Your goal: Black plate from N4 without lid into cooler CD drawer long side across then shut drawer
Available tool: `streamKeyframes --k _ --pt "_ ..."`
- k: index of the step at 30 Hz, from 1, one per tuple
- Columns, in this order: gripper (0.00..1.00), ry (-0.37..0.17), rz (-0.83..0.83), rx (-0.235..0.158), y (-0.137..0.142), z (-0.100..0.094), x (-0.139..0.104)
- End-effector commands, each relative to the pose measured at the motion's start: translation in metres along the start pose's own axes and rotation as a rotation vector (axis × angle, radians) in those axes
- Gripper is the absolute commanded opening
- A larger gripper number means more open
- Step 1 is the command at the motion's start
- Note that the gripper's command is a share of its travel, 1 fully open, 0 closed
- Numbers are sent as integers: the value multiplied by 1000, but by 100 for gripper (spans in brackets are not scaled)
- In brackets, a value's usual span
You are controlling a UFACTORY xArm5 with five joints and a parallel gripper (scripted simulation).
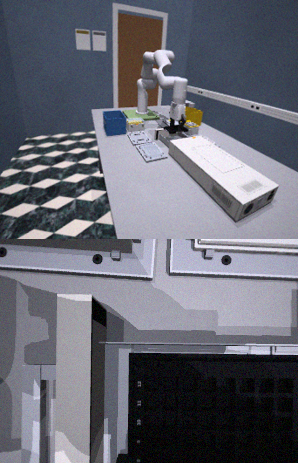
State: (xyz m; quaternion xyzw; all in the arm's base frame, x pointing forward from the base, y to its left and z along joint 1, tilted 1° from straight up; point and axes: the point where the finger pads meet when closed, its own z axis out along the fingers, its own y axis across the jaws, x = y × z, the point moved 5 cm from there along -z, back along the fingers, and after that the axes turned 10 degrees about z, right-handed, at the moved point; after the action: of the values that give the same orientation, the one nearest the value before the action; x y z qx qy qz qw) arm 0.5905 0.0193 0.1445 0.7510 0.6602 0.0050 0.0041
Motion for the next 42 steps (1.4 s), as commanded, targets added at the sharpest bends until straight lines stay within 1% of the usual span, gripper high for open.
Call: streamKeyframes --k 1,33,35,39,42 --pt "0 -10 0 -7 1 0 1" --pt "0 -10 0 -7 1 50 0" --pt "0 -10 0 -7 1 50 0" --pt "0 -10 0 -7 1 57 0" --pt "0 -10 0 -7 1 57 0"
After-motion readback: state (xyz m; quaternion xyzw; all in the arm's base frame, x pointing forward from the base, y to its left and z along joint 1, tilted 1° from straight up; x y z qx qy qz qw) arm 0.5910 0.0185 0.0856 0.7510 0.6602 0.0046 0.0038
